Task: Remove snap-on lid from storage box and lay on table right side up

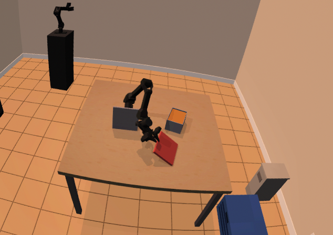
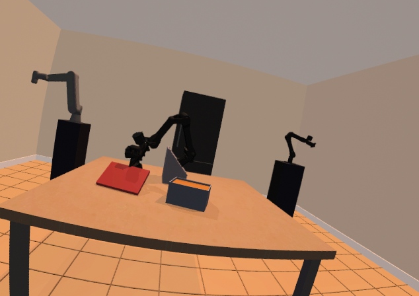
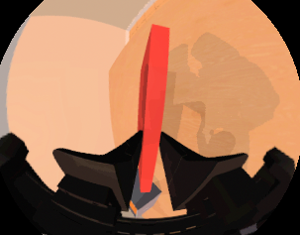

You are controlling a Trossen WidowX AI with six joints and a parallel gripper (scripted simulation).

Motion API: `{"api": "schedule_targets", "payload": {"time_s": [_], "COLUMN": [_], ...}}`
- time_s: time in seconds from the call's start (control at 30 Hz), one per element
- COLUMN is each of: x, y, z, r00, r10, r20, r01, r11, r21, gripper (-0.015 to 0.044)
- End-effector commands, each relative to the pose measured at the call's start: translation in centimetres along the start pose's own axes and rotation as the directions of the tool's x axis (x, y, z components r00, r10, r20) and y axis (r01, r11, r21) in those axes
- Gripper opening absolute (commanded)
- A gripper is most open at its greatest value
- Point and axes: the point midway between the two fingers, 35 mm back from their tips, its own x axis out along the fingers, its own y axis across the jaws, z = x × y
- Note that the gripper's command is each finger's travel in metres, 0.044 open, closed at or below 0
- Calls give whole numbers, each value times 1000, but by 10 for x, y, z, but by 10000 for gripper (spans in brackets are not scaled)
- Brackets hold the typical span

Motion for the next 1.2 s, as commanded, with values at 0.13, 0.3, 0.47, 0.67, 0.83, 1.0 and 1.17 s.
{"api": "schedule_targets", "payload": {"time_s": [0.13,0.3,0.47,0.67,0.83,1.0,1.17], "x": [9,11,14,17,19,22,17], "y": [-17,-20,-23,-27,-30,-33,-23], "z": [-4,-4,-4,-4,-4,-5,-3], "r00": [999,999,999,999,999,999,999], "r10": [-32,-32,-32,-32,-32,-32,-31], "r20": [-7,-7,-7,-7,-7,-8,-7], "r01": [32,32,32,32,32,32,32], "r11": [999,999,999,999,999,999,999], "r21": [26,26,26,26,26,26,26], "gripper": [0,0,0,0,0,0,131]}}
